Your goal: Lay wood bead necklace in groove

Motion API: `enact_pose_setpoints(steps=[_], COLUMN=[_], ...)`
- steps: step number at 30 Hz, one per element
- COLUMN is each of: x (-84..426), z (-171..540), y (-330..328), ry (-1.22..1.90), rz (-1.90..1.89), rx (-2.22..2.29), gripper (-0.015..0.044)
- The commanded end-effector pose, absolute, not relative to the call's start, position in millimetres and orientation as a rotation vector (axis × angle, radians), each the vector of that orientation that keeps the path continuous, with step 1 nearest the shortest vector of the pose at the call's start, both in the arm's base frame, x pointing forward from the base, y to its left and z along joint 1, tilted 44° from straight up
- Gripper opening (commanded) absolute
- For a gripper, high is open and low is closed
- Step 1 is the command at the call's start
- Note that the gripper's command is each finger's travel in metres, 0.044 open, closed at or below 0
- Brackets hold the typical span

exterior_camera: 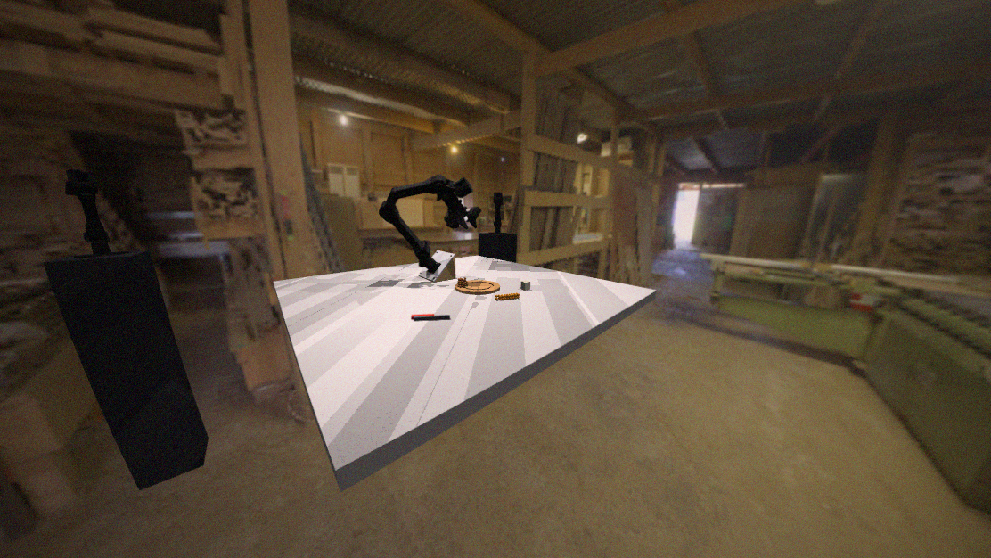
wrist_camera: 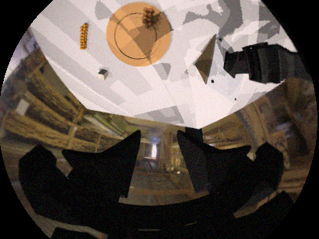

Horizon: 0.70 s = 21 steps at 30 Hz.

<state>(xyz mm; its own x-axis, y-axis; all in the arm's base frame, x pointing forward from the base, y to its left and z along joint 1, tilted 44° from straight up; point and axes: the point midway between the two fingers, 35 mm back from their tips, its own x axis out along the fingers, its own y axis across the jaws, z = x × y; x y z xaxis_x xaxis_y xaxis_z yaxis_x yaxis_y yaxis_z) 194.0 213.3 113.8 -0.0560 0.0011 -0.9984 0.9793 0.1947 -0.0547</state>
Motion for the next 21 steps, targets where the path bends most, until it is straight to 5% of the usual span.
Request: enact_pose_setpoints(steps=[1, 21], x=[207, 255], z=[102, 54], y=[194, 67], ry=[1.250, 0.790], rz=[-1.147, -1.389], rx=[1.022, 0.758], gripper=[0.0250, 0.0250])
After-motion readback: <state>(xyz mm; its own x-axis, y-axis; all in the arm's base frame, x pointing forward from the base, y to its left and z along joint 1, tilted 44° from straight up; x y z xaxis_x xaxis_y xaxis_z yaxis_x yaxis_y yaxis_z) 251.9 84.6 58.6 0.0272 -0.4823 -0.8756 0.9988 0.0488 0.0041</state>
